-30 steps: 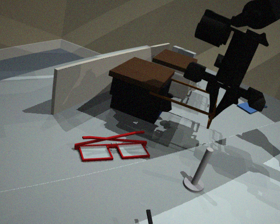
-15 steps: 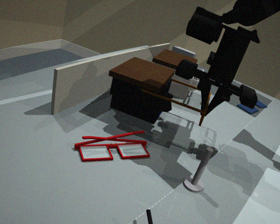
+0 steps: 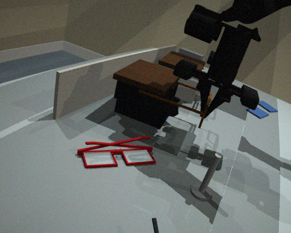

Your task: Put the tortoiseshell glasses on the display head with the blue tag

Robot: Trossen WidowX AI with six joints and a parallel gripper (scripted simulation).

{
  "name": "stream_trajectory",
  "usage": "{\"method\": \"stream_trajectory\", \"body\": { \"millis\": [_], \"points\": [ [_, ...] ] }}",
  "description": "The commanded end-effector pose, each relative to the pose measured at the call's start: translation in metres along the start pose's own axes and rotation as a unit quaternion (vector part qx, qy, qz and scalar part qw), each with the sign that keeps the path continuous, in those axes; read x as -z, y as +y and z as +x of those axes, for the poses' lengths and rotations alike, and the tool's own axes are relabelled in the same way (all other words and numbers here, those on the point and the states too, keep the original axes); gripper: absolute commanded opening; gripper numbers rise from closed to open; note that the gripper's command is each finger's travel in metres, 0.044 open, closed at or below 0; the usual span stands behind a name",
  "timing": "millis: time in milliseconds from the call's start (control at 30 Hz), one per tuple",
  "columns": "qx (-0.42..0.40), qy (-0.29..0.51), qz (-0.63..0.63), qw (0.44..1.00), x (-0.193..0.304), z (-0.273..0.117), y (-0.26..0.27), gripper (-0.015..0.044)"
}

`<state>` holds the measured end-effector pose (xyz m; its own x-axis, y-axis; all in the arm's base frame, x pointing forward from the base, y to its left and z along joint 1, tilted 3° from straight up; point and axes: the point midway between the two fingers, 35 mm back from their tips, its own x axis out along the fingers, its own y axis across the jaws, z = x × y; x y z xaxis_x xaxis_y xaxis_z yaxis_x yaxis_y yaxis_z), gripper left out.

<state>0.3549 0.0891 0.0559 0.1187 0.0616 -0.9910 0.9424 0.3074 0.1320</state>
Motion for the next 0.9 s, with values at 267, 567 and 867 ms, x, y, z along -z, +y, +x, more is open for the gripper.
{"method": "stream_trajectory", "body": {
  "millis": [267, 567, 867],
  "points": [
    [-0.004, -0.002, 0.001, 1.000, -0.001, -0.001, 0.018, 0.0000],
    [-0.004, -0.002, 0.001, 1.000, -0.001, -0.001, 0.030, 0.0000],
    [-0.005, -0.002, 0.001, 1.000, -0.001, 0.000, 0.042, 0.0000]
  ]
}}
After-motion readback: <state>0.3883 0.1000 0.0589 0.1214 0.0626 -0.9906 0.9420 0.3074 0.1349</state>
